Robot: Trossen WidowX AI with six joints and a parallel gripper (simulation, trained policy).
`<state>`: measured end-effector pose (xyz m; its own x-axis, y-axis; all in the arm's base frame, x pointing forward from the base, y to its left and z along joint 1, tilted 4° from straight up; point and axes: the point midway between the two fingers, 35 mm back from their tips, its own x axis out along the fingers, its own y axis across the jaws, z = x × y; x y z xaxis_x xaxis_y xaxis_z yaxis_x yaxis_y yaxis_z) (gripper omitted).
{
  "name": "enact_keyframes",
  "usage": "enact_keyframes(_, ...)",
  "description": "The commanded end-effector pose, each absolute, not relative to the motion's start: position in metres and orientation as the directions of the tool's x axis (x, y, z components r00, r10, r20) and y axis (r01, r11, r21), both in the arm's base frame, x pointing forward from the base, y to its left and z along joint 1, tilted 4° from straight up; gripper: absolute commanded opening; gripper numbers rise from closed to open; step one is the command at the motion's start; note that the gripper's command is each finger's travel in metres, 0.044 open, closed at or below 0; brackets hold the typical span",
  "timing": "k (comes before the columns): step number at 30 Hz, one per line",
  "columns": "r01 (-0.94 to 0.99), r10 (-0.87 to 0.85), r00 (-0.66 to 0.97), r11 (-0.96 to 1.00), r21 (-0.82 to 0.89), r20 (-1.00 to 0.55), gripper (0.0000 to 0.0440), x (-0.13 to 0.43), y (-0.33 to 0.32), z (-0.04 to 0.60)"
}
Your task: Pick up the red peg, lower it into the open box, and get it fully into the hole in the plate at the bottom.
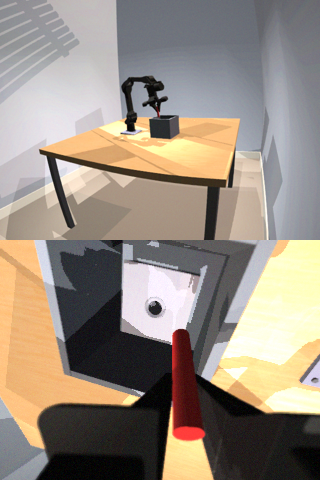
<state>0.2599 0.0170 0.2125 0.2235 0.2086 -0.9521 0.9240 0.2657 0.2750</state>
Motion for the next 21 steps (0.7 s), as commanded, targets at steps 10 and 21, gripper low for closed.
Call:
enact_keyframes(10,0.931,0.248,0.174,0.275,0.242,-0.953,0.0,0.282,0.008,0.184)
enact_keyframes(21,0.922,0.294,0.148,0.305,0.239,-0.944,0.0,0.296,0.013,0.162)
